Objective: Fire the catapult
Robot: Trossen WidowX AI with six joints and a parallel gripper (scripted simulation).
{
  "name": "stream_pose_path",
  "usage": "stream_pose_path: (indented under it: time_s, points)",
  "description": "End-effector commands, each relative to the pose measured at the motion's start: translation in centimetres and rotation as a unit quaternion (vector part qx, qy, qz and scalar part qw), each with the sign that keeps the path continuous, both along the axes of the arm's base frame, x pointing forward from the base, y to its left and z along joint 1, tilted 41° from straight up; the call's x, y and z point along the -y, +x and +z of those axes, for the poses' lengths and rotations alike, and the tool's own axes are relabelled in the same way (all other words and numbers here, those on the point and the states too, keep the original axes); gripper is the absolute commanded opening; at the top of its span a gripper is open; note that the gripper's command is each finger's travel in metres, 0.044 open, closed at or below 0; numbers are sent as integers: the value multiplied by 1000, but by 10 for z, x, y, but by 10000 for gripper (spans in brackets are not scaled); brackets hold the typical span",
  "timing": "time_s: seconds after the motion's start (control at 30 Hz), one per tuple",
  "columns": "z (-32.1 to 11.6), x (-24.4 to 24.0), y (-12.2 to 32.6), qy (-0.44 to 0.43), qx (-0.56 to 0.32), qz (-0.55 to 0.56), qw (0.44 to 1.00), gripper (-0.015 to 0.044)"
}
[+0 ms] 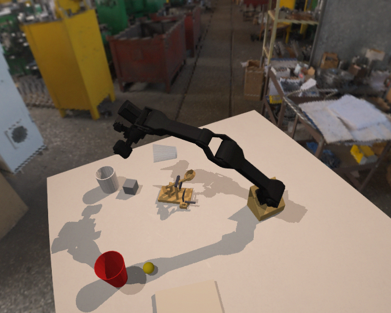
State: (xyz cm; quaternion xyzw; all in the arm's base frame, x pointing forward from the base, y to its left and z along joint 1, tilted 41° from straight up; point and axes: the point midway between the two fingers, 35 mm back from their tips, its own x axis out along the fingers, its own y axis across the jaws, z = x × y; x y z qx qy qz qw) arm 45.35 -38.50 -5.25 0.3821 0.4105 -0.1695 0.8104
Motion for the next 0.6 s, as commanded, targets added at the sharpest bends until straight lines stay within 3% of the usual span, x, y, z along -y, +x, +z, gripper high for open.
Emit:
stream_pose_path:
  time_s: [0.0, 0.57]
  points:
    - [1, 2, 0, 1, 4, -3, 1000, 440]
    - [3, -5, -1, 1, 4, 3, 1000, 440]
